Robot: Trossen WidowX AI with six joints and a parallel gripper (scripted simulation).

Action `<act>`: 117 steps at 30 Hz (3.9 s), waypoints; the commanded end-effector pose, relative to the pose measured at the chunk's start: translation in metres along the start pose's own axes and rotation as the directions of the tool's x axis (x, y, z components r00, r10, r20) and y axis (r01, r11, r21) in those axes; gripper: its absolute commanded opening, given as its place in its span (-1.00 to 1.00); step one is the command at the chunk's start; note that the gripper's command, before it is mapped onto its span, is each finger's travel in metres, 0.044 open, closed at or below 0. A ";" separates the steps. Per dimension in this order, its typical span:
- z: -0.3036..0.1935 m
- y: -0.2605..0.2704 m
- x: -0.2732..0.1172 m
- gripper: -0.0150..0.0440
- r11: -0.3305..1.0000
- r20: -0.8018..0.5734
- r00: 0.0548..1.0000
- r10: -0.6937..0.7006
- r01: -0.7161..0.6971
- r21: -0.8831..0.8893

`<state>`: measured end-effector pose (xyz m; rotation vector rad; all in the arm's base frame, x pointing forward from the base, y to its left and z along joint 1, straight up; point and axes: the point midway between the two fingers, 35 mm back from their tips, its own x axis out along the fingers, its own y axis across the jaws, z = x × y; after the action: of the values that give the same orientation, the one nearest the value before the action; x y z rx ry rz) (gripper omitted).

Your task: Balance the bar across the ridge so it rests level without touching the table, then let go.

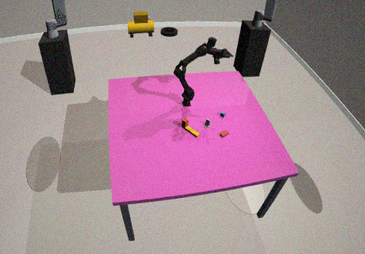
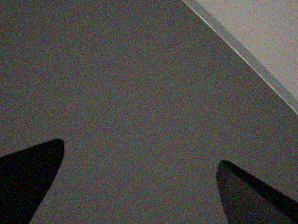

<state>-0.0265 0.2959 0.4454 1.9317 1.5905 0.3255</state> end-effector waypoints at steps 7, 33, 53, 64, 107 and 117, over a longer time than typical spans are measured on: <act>0.011 0.013 0.010 0.58 0.999 0.037 0.999 0.037 -0.037 0.000; 0.101 0.061 0.055 0.58 0.862 0.366 0.921 0.133 0.075 -0.501; 0.186 0.107 0.064 0.58 0.657 0.609 0.776 0.165 0.374 -0.655; 0.234 0.128 0.057 0.58 0.490 0.722 0.678 0.135 0.588 -0.644; 0.408 0.174 -0.044 0.58 -0.231 0.942 0.280 -0.186 0.919 -0.319; 0.440 0.173 -0.080 0.58 -0.374 0.929 0.219 -0.297 0.869 -0.324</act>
<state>0.3290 0.0881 0.2220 -0.2275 1.1994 0.1146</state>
